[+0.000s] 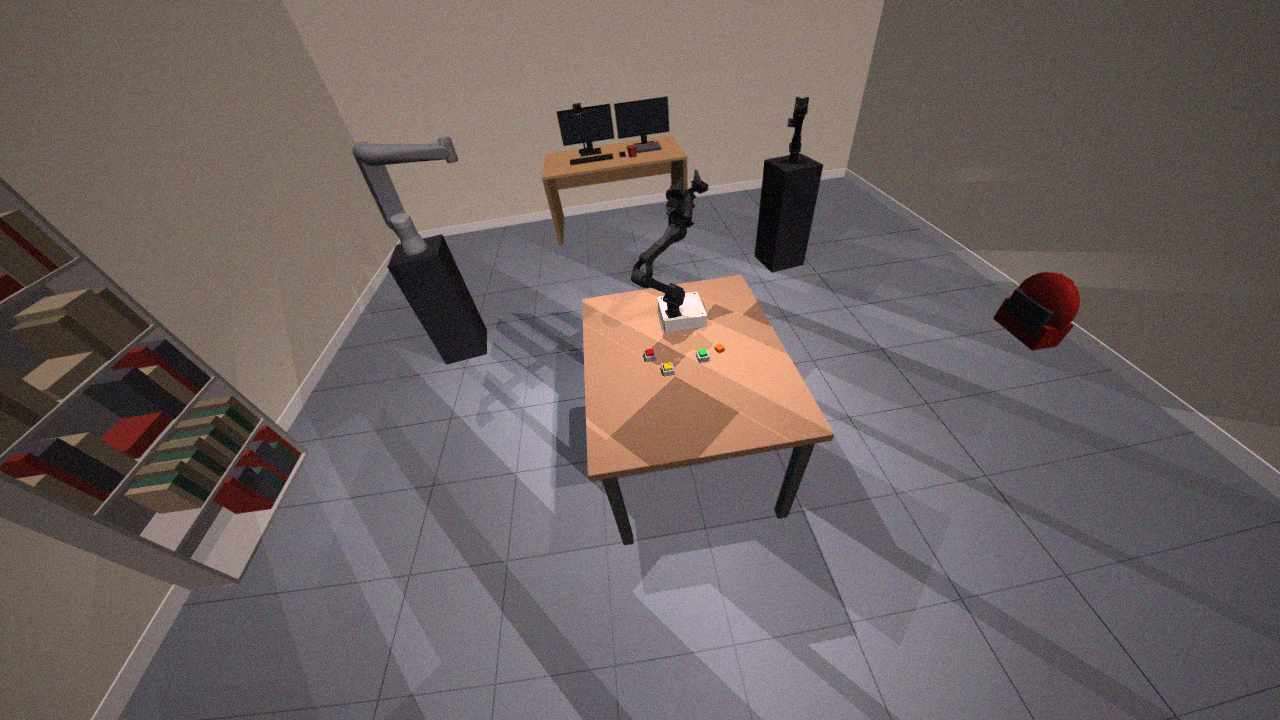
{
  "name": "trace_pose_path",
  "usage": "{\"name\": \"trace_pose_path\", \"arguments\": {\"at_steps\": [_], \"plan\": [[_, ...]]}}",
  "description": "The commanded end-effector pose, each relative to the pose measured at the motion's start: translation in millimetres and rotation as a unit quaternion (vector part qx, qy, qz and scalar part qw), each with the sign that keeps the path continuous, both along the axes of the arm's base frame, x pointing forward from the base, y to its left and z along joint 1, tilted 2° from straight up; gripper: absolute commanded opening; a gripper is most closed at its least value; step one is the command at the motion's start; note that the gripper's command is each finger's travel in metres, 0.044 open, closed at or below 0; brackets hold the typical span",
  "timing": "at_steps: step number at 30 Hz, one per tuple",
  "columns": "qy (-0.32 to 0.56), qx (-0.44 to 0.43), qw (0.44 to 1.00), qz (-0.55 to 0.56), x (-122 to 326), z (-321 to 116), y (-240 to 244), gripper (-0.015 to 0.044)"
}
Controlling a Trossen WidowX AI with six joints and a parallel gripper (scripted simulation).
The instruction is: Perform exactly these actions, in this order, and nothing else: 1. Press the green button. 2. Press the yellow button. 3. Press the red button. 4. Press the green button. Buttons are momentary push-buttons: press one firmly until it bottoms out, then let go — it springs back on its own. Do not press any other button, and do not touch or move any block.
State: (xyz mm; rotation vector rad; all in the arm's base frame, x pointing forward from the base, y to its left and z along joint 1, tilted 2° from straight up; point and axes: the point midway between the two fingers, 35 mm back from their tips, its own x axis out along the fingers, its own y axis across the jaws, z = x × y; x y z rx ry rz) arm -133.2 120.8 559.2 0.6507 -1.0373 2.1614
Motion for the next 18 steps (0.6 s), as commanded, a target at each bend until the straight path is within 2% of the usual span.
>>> {"name": "trace_pose_path", "arguments": {"at_steps": [1,10,18], "plan": [[-0.010,-0.121,0.989,-0.085,14.1,-29.4,73.3,0.0400],[0.015,-0.328,0.915,-0.236,87.9,-103.4,175.9,0.0400],[0.083,-0.484,0.797,-0.352,186.1,-179.9,217.3,0.0400]]}}
